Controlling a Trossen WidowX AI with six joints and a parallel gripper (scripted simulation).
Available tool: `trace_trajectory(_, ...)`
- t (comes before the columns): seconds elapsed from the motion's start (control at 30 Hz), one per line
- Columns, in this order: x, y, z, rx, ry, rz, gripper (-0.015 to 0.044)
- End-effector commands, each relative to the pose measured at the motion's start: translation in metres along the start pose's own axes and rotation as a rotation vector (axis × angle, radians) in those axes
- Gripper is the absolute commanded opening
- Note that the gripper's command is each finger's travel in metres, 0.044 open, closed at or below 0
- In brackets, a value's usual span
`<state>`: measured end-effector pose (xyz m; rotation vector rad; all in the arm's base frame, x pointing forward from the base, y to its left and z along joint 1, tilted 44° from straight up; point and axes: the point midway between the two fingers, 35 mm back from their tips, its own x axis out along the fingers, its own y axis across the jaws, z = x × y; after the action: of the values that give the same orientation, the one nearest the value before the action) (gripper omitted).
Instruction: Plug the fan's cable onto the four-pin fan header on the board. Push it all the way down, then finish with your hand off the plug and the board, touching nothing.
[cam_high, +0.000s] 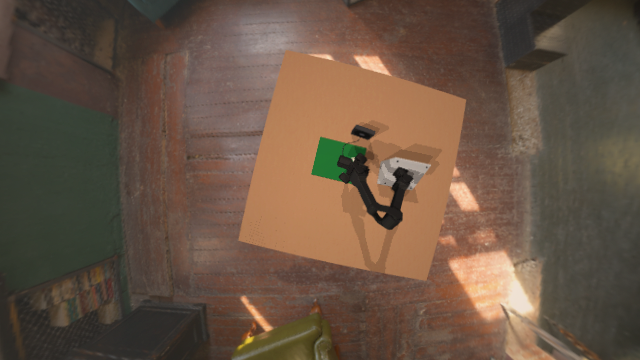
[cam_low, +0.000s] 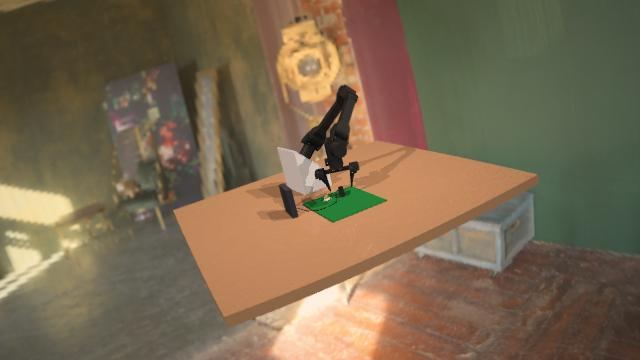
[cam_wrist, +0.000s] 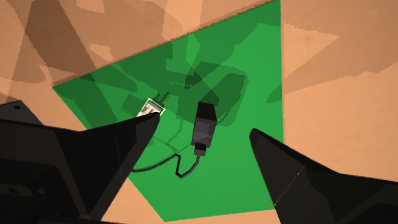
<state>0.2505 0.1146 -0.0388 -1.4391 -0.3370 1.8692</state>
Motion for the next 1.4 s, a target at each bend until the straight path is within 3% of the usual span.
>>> trace_trajectory(0.0, 0.009, 0.002, 0.002, 0.011, -0.008, -0.002, 0.044)
trace_trajectory(0.4, 0.019, 0.002, 0.003, 0.011, -0.009, -0.004, 0.044)
trace_trajectory(0.97, 0.017, 0.001, 0.002, 0.002, -0.004, -0.001, 0.0)
trace_trajectory(1.1, 0.015, 0.001, 0.002, 0.003, -0.004, -0.001, 0.0)
trace_trajectory(1.27, -0.031, 0.001, 0.001, 0.01, -0.008, -0.002, 0.0)
trace_trajectory(1.37, -0.033, 0.001, 0.001, 0.01, -0.008, -0.002, 0.0)
